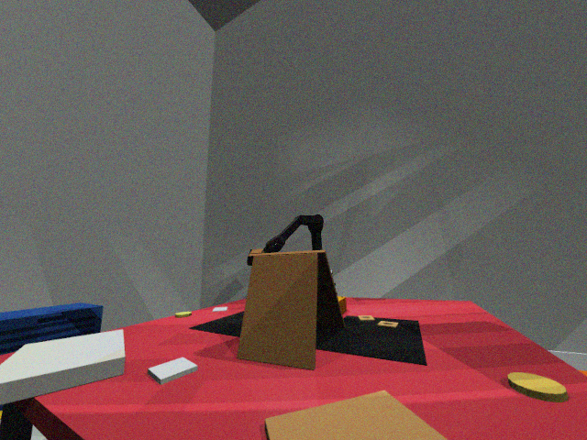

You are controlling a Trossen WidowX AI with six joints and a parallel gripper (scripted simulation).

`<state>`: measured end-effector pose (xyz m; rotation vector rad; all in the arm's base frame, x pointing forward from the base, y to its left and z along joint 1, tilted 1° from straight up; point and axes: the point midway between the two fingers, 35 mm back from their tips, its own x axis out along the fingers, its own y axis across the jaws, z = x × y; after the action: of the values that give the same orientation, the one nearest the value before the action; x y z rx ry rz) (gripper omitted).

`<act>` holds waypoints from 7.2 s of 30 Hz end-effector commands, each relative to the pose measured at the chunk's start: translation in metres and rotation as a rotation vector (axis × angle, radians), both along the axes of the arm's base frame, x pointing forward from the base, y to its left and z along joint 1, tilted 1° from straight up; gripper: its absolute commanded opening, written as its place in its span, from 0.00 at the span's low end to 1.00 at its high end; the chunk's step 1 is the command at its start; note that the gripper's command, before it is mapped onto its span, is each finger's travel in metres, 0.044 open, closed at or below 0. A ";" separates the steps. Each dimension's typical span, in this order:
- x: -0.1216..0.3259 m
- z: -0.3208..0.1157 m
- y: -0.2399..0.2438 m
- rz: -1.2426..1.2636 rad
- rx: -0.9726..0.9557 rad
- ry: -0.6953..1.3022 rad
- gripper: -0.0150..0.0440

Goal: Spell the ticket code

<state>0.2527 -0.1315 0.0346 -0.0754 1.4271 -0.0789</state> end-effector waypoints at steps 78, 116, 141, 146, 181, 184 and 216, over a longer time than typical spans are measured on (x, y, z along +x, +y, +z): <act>0.107 0.198 0.271 0.043 0.112 -0.790 0.25; -0.014 0.154 0.431 0.305 0.233 -0.686 0.25; 0.022 0.123 0.440 0.305 0.233 -0.690 0.25; 0.022 0.122 0.437 0.306 0.232 -0.690 0.25; 0.027 0.120 0.419 0.306 0.230 -0.690 0.25; 0.028 0.120 0.418 0.306 0.230 -0.690 0.25; 0.033 0.119 0.402 0.307 0.229 -0.690 0.25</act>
<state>0.2854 0.2722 0.1554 -0.0614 0.7123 0.2844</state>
